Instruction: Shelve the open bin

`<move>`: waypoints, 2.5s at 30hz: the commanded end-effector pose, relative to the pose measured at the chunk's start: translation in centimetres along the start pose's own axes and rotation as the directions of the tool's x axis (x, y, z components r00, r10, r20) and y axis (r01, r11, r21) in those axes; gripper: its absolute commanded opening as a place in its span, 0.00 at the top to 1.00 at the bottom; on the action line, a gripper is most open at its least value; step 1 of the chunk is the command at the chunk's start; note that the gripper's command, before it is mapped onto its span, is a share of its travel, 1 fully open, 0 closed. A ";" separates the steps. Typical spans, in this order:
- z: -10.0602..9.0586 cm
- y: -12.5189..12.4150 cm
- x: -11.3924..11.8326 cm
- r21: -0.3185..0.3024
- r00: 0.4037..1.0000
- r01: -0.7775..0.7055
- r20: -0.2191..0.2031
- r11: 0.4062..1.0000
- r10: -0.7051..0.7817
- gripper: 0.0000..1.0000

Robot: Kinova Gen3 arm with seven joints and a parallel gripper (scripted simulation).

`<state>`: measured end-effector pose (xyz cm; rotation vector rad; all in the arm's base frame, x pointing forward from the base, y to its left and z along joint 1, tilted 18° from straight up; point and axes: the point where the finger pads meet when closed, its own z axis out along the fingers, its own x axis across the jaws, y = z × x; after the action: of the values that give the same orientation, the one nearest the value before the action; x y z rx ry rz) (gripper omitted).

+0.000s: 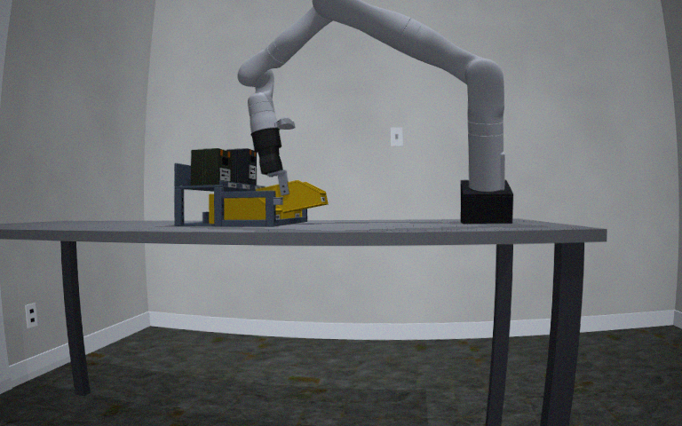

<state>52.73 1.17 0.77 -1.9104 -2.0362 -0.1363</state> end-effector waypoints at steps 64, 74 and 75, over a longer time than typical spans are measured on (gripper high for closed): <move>1.0 0.3 0.0 -0.003 1.000 0.000 0.001 1.000 0.000 1.00; 1.1 0.3 0.0 -0.003 1.000 0.000 0.001 1.000 0.000 1.00; 1.1 0.3 0.0 -0.004 1.000 0.000 0.001 1.000 0.000 1.00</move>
<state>52.76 1.57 -0.46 -1.9109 -2.0365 -0.1369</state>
